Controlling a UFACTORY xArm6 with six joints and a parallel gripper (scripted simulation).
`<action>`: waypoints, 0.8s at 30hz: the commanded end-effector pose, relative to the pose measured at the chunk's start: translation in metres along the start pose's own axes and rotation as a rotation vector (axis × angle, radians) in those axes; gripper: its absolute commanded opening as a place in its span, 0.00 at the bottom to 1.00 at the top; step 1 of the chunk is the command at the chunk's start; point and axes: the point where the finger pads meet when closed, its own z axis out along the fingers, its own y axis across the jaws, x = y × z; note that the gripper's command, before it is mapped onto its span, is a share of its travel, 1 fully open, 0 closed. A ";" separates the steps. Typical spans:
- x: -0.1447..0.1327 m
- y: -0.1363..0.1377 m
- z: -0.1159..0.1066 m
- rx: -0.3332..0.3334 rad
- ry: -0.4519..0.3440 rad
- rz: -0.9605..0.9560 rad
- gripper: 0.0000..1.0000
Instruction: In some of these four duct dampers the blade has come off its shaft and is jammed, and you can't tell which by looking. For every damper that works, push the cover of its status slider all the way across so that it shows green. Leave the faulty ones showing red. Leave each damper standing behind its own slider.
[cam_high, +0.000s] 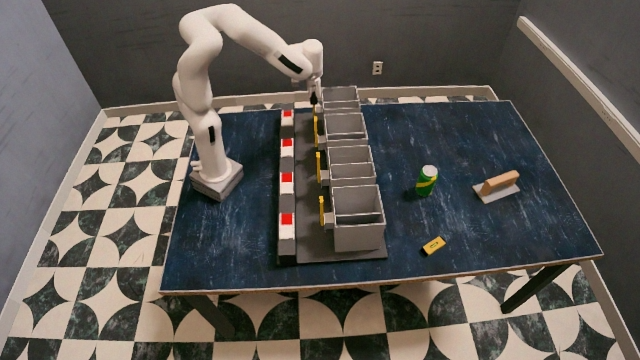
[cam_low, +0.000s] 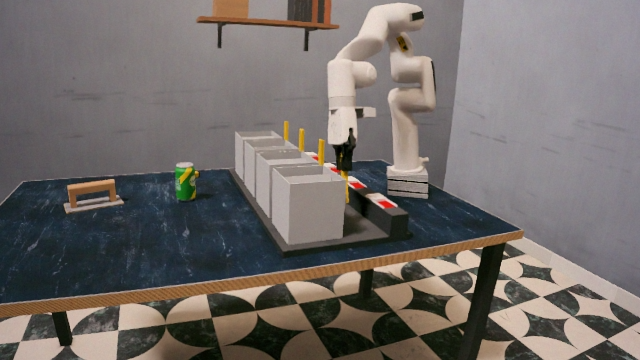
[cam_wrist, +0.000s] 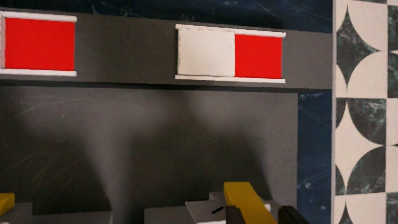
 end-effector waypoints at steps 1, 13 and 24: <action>-0.001 0.003 -0.001 0.014 -0.003 0.000 0.19; -0.001 0.012 -0.001 0.111 -0.003 0.000 0.19; -0.001 0.018 0.000 0.169 -0.003 0.000 0.19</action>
